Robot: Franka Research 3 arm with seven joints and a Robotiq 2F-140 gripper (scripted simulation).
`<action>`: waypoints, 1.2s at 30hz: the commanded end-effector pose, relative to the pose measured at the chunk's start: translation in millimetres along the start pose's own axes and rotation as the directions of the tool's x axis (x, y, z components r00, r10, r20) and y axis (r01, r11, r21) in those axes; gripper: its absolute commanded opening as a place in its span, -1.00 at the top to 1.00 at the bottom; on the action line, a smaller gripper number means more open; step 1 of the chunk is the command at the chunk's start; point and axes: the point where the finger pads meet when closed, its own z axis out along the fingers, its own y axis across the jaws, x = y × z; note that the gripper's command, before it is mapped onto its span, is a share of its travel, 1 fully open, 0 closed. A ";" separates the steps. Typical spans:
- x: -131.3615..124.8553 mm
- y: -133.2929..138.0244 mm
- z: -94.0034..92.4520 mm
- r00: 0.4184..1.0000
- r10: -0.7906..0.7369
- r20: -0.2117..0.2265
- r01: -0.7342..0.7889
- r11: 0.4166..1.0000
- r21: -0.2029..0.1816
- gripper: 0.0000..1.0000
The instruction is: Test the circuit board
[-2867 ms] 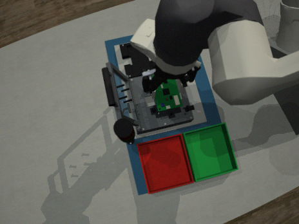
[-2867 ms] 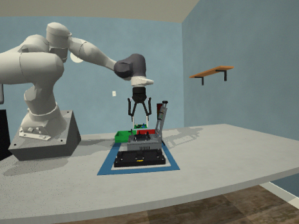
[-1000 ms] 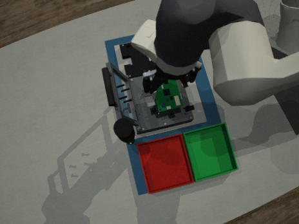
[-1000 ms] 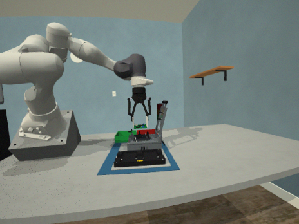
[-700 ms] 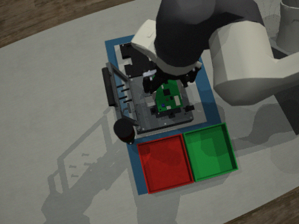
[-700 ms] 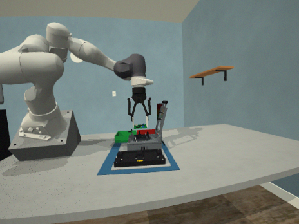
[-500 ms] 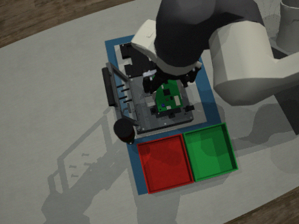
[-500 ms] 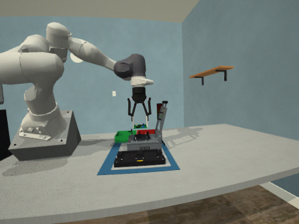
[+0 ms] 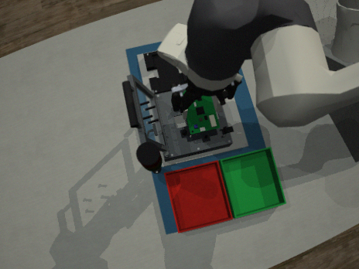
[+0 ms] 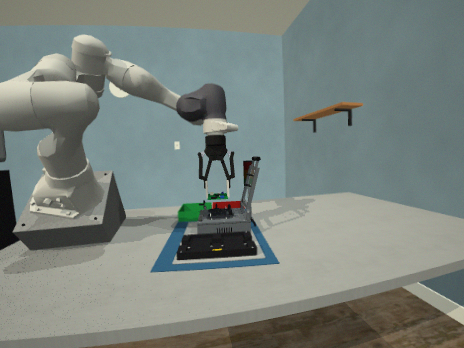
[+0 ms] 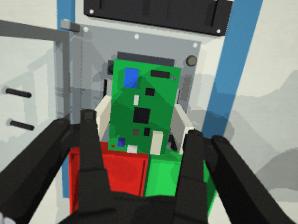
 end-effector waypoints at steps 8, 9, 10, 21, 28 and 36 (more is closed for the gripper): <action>-1.0 0.5 0.0 1.000 0.000 0.003 0.000 1.000 0.002 0.09; -1.0 0.5 0.0 1.000 0.000 0.003 0.000 1.000 0.002 0.09; -1.0 0.5 0.0 1.000 0.000 0.003 0.000 1.000 0.002 0.09; -1.0 0.4 0.9 1.000 0.000 0.003 0.000 1.000 0.002 0.09; -0.8 0.5 7.4 1.000 0.000 0.003 0.000 1.000 0.002 0.09; -0.5 0.5 17.4 1.000 0.000 0.003 0.000 1.000 0.002 0.09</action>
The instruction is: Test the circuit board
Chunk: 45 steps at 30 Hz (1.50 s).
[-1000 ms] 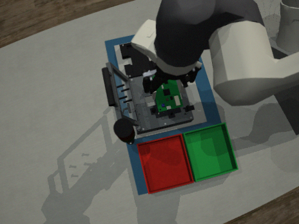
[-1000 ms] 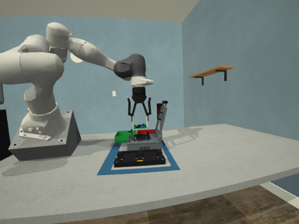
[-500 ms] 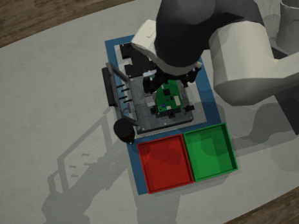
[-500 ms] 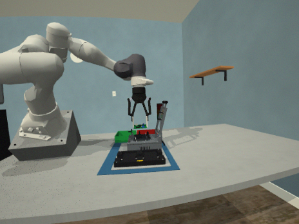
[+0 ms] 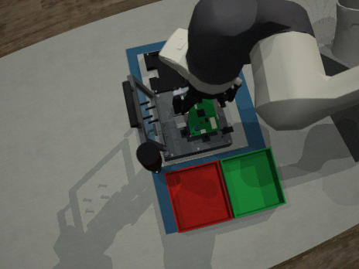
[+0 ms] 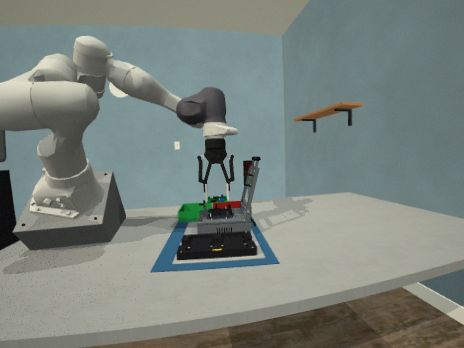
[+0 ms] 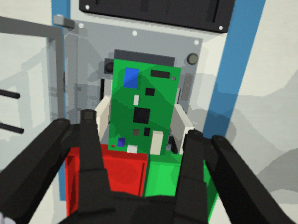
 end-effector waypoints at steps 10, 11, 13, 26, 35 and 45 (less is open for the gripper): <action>2.9 -1.5 23.7 1.000 -0.001 -0.001 0.001 1.000 0.005 0.09; 2.9 -1.5 23.7 1.000 -0.001 -0.001 0.001 1.000 0.005 0.09; 2.9 -1.5 25.2 1.000 -0.001 -0.001 0.001 1.000 0.005 0.09; 3.3 -1.5 34.4 1.000 -0.001 -0.001 0.001 1.000 0.005 0.09; 3.3 -1.5 34.4 1.000 -0.001 -0.001 0.001 1.000 0.005 0.09; 3.3 -1.5 34.4 1.000 -0.001 -0.001 0.001 1.000 0.005 0.09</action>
